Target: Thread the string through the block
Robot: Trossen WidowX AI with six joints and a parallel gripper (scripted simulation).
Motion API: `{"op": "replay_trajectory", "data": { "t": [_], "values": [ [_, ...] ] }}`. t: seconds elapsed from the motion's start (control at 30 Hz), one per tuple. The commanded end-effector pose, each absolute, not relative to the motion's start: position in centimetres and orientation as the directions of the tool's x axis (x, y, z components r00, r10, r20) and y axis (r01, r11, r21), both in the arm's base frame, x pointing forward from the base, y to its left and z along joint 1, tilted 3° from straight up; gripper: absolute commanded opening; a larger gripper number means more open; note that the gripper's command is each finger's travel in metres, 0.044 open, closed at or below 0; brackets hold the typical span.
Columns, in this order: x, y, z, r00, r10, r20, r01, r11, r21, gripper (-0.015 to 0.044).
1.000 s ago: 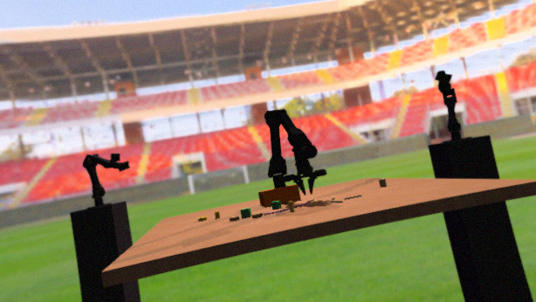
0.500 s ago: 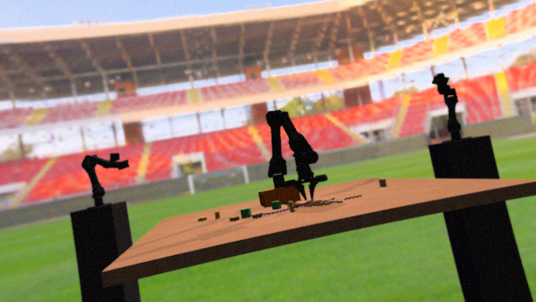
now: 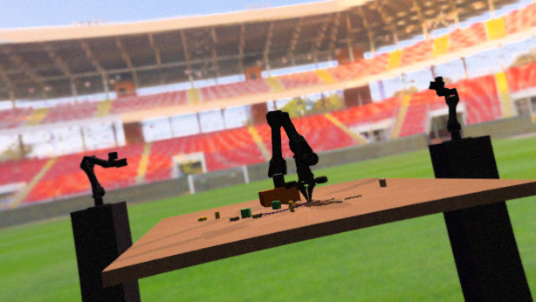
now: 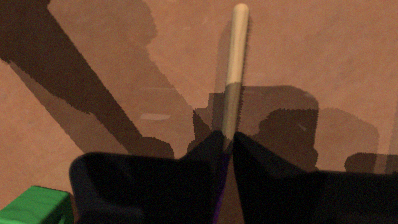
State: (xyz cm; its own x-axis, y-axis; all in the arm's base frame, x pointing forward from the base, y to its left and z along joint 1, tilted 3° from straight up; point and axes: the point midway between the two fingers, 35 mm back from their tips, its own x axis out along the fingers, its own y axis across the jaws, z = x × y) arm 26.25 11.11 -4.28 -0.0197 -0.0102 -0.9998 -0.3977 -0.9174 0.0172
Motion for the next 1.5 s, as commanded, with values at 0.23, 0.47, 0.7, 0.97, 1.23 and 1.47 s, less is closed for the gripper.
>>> {"op": "replay_trajectory", "data": {
  "t": [0.23,0.47,0.7,0.97,1.23,1.47],
  "values": [
    [26.3,11.1,-3.9,-0.019,-0.01,-1.0,-0.398,-0.917,0.017,0.0],
    [26.4,11.2,-3.0,-0.019,-0.01,-1.0,-0.398,-0.917,0.017,0.0],
    [26.5,11.2,-2.1,-0.019,-0.01,-1.0,-0.398,-0.917,0.017,0.0],
    [26.5,11.2,-1.1,-0.019,-0.01,-1.0,-0.398,-0.917,0.017,0.0],
    [26.5,11.2,0.0,-0.019,-0.01,-1.0,-0.398,-0.917,0.017,0.0],
    [26.5,11.2,0.9,-0.019,-0.01,-1.0,-0.398,-0.917,0.017,0.0]
  ]
}}
